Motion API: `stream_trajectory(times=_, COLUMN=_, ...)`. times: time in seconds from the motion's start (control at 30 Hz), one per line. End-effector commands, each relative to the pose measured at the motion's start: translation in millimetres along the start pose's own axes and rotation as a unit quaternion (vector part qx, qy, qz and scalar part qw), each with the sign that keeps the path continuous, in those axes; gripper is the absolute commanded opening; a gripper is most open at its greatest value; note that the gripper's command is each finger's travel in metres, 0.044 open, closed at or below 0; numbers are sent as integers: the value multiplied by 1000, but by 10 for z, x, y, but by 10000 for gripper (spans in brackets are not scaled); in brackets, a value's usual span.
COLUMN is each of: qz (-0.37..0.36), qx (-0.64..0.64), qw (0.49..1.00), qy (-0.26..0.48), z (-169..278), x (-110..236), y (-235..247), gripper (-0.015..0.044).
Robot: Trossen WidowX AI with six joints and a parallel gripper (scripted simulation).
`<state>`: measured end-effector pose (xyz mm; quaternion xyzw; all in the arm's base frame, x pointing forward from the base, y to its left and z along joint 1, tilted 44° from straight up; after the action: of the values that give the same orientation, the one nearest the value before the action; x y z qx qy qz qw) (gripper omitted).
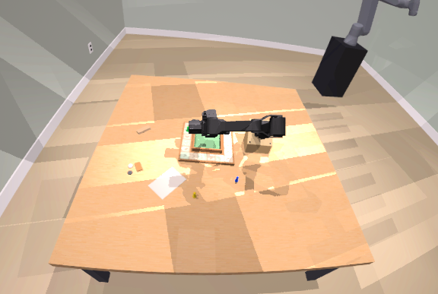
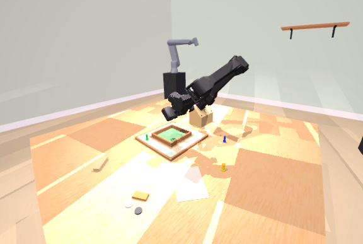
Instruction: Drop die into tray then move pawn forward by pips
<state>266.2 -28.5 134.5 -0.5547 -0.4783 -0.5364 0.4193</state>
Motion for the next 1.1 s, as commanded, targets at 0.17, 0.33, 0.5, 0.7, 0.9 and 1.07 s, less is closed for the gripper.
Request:
stream_trajectory(times=0.17, qz=0, qx=0, qw=1000, qy=0, z=0, x=-1, y=-1, gripper=0)
stream_trajectory(times=0.33, qz=0, qx=0, qw=1000, qy=0, z=0, x=-1, y=-1, gripper=131)
stream_trajectory(times=0.5, qz=0, qx=0, qw=1000, qy=-1, z=-93, x=83, y=12, gripper=263)
stream_trajectory(times=0.7, qz=0, qx=0, qw=1000, qy=-5, z=-293, x=265, y=17, gripper=420)
stream_trajectory(times=0.9, qz=59, qx=22, qw=971, qy=228, z=-561, x=-213, y=58, gripper=440)
stream_trajectory(times=1.07, qz=21, qx=0, qw=913, qy=407, z=-812, x=-519, y=44, gripper=440)
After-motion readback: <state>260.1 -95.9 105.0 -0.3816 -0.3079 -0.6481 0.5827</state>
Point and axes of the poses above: the point midway between the two fingers, 35 mm back from their tips, its own x axis back along the fingers, its own y axis across the jaws, z = x × y, the point moved 9 cm from there along x, back along the fingers, and after that the axes turned 3 degrees about -x, right-handed, at the moved point
